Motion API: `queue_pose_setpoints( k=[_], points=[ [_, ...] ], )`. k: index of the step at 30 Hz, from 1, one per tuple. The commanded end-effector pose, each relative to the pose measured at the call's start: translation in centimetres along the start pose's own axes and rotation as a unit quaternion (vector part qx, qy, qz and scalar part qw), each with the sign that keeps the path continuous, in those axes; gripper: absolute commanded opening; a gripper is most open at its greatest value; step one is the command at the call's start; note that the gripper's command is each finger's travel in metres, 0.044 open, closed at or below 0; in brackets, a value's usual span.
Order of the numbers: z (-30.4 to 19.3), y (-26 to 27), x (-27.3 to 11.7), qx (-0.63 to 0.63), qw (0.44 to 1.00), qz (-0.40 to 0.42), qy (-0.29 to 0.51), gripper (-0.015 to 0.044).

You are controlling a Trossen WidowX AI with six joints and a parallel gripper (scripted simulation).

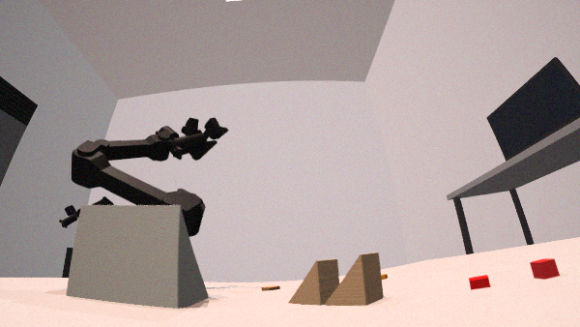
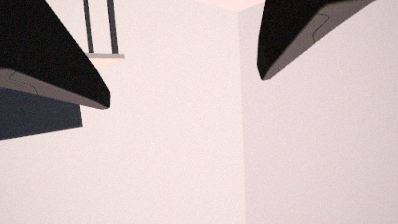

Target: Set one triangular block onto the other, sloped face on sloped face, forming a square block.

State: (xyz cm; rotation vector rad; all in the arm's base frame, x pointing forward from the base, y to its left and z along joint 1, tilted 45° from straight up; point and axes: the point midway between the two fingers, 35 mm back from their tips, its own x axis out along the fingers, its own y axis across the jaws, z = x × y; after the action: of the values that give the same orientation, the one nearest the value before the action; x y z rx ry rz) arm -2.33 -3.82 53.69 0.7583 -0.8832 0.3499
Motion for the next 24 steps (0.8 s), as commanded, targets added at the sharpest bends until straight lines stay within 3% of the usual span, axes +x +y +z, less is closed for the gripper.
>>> queue_pose_setpoints(
  k=[1, 9, 15, 24],
  points=[
    [-0.2, -0.1, 0.2, -0.001, 1.000, -0.002, 0.004, 0.0374],
    [-10.9, -5.4, 5.2, -0.012, 0.983, -0.106, 0.151, 0.0164],
    [-18.6, -12.5, 6.4, -0.010, 0.941, -0.218, 0.258, 0.0006],
    [-26.6, -24.3, 3.3, 0.050, 0.836, -0.408, 0.363, 0.0000]
  ],
)
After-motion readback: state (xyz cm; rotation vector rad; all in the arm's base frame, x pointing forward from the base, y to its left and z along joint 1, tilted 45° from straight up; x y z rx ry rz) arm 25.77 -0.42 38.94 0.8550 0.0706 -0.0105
